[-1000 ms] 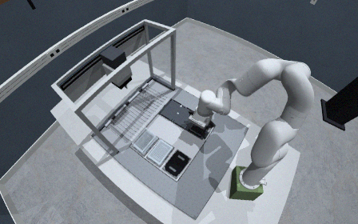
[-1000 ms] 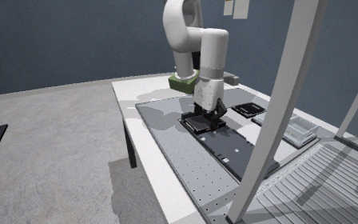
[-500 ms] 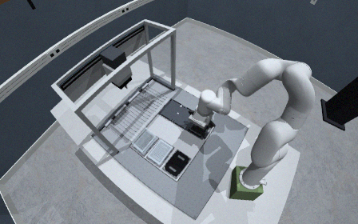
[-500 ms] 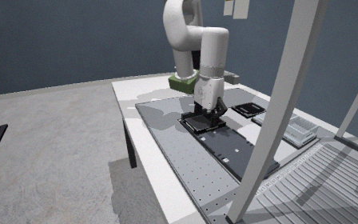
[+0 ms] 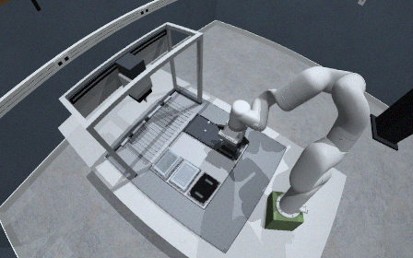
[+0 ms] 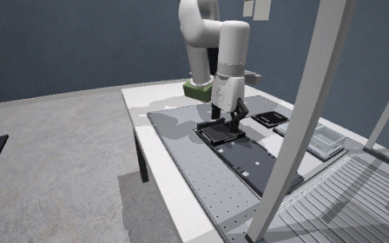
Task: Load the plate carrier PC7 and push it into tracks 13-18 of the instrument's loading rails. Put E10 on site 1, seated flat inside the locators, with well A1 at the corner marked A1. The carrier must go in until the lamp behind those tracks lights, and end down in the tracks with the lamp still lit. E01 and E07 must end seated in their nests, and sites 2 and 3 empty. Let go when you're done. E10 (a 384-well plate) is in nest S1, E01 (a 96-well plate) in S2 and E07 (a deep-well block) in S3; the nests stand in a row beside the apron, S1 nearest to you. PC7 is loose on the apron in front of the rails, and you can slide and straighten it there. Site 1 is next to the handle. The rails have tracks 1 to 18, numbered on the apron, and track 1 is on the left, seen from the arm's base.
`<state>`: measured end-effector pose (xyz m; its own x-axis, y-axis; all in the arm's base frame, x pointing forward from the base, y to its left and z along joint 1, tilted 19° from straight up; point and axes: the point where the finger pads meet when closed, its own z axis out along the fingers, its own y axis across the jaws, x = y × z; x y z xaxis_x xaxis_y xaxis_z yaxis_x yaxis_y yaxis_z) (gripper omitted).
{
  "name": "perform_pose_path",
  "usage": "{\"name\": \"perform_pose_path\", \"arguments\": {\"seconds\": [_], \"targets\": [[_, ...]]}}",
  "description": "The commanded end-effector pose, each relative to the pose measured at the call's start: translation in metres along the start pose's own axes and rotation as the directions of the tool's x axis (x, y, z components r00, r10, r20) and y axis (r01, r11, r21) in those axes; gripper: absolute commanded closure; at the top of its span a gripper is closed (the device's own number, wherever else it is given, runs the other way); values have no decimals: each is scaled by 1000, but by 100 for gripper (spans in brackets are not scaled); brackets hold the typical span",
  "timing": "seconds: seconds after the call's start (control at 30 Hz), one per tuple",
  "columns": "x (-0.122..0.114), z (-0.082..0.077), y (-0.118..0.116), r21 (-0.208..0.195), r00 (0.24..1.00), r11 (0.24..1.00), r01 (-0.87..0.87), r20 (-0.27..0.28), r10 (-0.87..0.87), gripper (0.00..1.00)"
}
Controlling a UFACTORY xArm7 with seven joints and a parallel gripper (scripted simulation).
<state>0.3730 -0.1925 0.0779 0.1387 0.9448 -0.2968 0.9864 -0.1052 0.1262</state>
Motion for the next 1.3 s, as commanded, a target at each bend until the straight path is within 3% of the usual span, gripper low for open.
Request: {"name": "perform_pose_path", "arguments": {"seconds": [0.0,1.27], "targets": [[0,-10,2,-3,1000,1000,1,0,-1,0],[-1,-64,2,-4,1000,1000,0,0,0,0]]}}
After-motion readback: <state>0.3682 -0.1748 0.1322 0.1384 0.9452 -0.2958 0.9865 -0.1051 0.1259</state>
